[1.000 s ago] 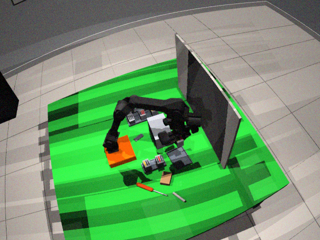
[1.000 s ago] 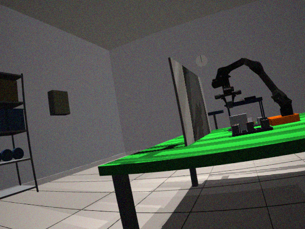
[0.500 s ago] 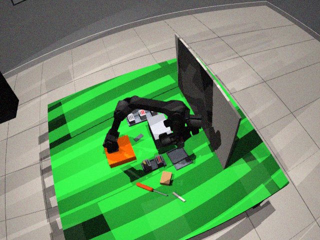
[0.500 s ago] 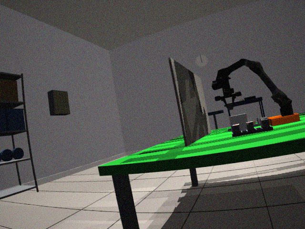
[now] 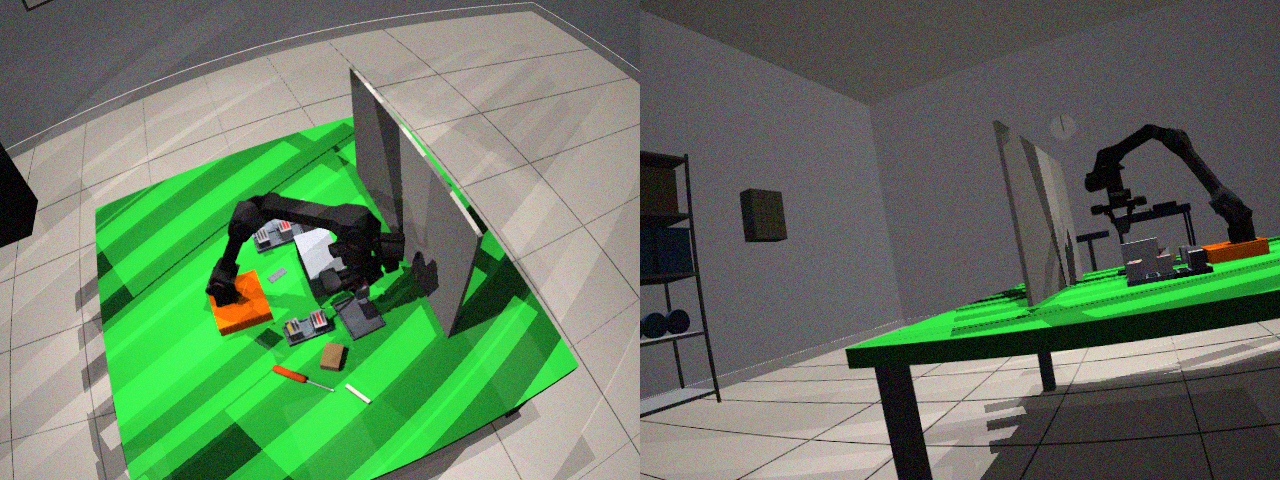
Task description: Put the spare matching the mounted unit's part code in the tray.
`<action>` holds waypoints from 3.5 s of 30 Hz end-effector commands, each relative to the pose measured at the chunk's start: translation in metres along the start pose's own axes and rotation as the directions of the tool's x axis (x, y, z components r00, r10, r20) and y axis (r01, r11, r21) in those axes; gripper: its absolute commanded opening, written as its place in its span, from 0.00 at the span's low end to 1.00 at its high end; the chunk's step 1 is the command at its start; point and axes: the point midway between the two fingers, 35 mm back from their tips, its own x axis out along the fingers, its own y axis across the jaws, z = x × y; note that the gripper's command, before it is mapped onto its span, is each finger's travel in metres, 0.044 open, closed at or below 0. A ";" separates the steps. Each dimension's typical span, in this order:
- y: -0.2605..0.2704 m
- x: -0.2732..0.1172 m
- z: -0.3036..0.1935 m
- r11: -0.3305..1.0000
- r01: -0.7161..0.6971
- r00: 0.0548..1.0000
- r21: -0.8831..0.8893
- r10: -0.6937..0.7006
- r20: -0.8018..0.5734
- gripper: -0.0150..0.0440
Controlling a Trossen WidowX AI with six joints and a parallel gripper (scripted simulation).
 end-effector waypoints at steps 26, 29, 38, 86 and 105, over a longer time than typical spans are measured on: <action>-0.003 0.022 -0.001 1.000 0.002 1.000 -0.004 -0.002 0.001 0.25; -0.003 0.025 -0.001 1.000 0.002 1.000 -0.004 -0.002 0.001 0.25; -0.004 0.032 -0.002 1.000 0.002 1.000 -0.004 -0.002 0.001 0.25; -0.003 0.069 -0.002 1.000 0.002 1.000 -0.004 -0.002 0.001 0.25; -0.002 0.084 -0.001 1.000 0.002 1.000 -0.004 -0.002 0.002 0.25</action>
